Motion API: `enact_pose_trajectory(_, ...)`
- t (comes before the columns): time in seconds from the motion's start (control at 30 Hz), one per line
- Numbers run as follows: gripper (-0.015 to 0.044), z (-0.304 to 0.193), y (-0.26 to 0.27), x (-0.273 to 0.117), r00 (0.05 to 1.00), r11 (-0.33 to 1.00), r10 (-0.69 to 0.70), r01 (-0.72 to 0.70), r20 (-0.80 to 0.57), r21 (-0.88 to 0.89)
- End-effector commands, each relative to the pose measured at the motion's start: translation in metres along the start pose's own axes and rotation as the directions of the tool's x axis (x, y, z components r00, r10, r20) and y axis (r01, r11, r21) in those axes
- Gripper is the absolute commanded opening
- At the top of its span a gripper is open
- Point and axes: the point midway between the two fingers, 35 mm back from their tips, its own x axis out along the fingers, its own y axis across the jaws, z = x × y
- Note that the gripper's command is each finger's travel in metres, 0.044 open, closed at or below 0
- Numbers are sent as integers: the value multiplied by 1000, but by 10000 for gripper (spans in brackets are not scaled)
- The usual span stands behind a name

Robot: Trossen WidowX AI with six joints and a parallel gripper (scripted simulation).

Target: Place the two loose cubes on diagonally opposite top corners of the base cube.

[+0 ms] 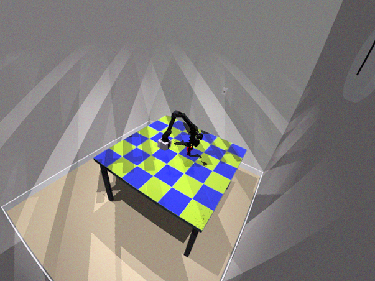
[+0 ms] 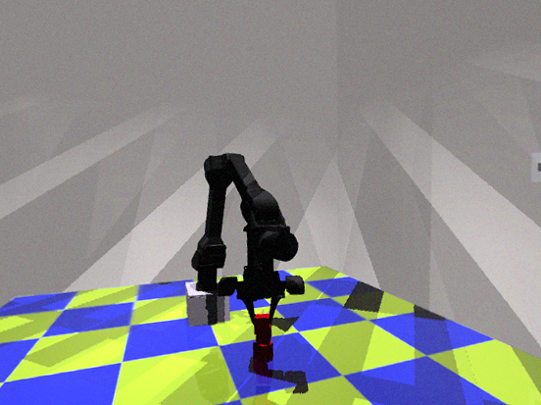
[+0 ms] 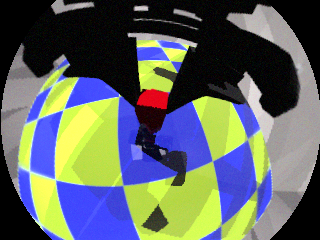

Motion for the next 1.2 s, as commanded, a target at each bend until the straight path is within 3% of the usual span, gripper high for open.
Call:
enact_pose_trajectory(0.0, 105, -1, -1, 2, 1000, 1000, -5, 5, 0, -1)
enact_pose_trajectory(0.57, 105, 1, 0, 31, 1000, 1000, -5, 5, 0, -1)
enact_pose_trajectory(1.17, 105, 1, 0, 33, 1000, 1000, -5, 5, 0, 0)
